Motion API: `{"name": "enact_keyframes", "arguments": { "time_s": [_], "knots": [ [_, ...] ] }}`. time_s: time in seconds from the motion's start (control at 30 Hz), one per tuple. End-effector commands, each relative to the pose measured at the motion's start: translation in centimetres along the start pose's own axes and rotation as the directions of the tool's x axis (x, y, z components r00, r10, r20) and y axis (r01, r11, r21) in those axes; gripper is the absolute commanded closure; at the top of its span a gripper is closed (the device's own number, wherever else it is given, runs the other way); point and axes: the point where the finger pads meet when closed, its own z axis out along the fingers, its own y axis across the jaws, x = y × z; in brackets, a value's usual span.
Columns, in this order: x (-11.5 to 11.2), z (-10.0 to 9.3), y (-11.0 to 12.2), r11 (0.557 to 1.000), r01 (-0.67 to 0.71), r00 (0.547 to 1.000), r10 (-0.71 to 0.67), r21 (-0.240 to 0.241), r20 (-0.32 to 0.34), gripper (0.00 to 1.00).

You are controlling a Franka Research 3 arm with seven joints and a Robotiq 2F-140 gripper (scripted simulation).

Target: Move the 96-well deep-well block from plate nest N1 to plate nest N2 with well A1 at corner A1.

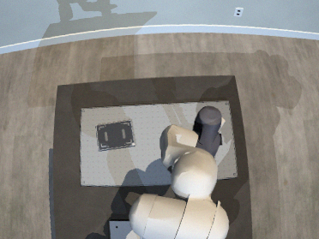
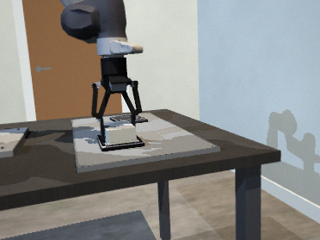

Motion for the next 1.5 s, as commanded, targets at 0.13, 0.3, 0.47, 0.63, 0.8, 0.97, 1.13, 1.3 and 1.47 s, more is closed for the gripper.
{"name": "enact_keyframes", "arguments": {
  "time_s": [0.13,0.3,0.47,0.63,0.8,0.97,1.13,1.3,1.47],
  "knots": [
    [0.0,0.1,0.0,1.0,0.001,1.0,-0.001,0.001,0.001,0.37],
    [0.0,0.1,0.0,1.0,0.001,1.0,-0.001,0.001,0.001,0.37],
    [0.0,0.1,0.0,1.0,0.001,1.0,-0.001,0.001,0.001,0.38],
    [0.0,0.0,0.0,1.0,0.001,1.0,-0.001,0.001,0.001,0.4],
    [0.0,0.0,0.0,1.0,0.001,1.0,-0.001,0.001,0.001,0.4],
    [0.0,0.0,0.0,1.0,0.001,1.0,-0.001,0.001,0.001,0.4],
    [0.0,0.0,0.0,1.0,0.001,1.0,-0.001,0.001,0.001,0.4],
    [0.0,-0.8,0.0,1.0,0.001,1.0,-0.001,0.001,0.001,0.4],
    [0.0,-1.3,0.0,1.0,0.001,1.0,-0.001,0.001,0.001,0.4]
  ]
}}
